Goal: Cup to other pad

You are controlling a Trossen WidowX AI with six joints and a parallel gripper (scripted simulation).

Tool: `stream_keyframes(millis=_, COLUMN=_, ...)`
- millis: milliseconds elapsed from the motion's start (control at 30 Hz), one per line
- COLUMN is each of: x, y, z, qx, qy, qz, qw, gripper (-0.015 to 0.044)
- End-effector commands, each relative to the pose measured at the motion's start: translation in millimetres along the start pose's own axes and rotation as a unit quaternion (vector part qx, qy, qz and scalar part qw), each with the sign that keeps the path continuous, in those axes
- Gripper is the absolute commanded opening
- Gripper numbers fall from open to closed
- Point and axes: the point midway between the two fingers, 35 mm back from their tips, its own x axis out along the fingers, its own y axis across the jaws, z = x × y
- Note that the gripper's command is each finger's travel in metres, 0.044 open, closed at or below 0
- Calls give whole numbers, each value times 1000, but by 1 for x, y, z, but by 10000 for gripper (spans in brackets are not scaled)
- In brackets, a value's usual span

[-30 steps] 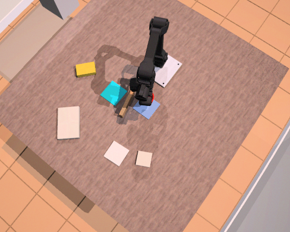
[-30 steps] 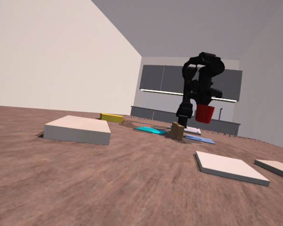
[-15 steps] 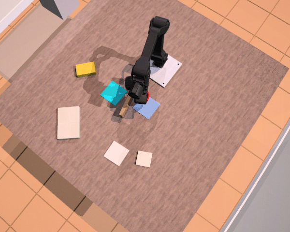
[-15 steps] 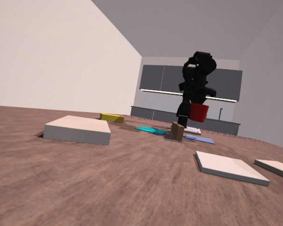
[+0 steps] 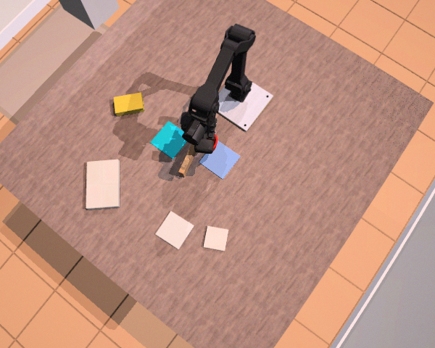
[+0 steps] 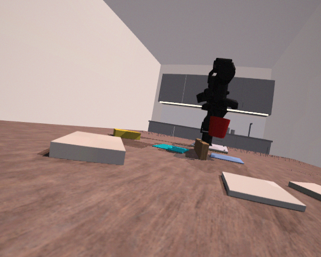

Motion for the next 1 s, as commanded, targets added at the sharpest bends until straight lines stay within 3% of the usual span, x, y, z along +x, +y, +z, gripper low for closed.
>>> stream_keyframes(millis=0, x=-1, y=0, z=6, qx=-3, qy=1, qz=4, qw=1000, gripper=0)
stream_keyframes(millis=967, x=-1, y=-15, z=55, qx=-3, qy=-2, qz=3, qw=1000, gripper=0)
